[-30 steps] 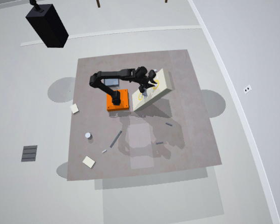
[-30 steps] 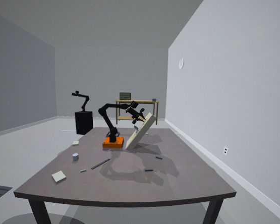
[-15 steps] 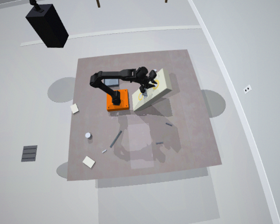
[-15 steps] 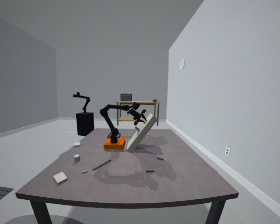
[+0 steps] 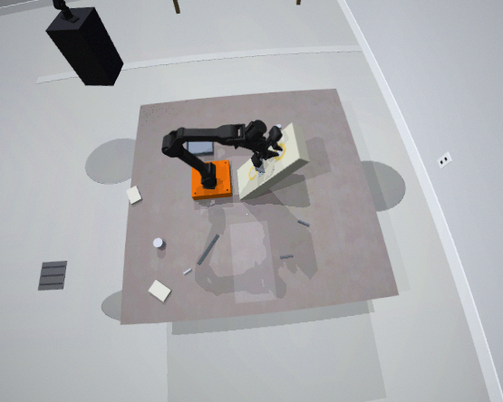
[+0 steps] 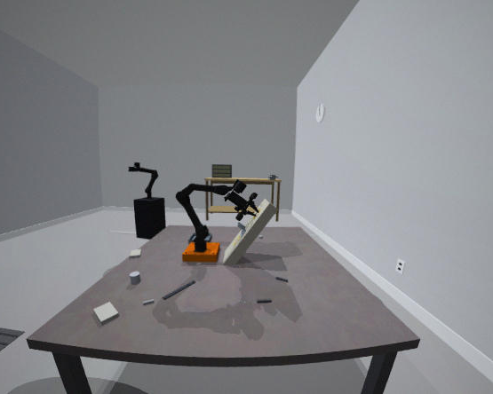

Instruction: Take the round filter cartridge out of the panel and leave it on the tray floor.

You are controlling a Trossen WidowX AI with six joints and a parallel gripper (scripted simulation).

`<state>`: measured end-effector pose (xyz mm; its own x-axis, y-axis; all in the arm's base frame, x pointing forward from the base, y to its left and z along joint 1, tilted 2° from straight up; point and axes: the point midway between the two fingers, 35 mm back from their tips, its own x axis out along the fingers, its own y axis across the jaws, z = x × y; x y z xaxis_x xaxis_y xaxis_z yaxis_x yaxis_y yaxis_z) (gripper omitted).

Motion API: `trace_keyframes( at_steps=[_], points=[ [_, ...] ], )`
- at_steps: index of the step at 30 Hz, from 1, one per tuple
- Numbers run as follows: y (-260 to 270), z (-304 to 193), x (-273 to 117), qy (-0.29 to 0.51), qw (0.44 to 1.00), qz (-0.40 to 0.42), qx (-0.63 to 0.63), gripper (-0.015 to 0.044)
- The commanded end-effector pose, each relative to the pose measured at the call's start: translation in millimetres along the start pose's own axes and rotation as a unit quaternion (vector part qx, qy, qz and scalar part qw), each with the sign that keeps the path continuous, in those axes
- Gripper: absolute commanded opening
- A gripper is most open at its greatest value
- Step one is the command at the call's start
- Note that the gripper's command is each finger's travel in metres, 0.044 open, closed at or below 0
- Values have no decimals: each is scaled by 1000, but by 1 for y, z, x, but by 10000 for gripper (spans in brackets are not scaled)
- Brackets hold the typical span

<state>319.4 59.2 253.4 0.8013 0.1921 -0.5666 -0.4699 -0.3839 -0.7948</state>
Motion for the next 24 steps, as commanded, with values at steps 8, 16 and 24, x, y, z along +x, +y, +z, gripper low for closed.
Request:
trace_keyframes(
  at_steps=[8,16,24],
  points=[
    [0,-1,6,1,1000,1,2,107],
    [0,0,2,0,1000,0,0,93],
    [0,0,2,0,1000,0,0,20]
  ],
)
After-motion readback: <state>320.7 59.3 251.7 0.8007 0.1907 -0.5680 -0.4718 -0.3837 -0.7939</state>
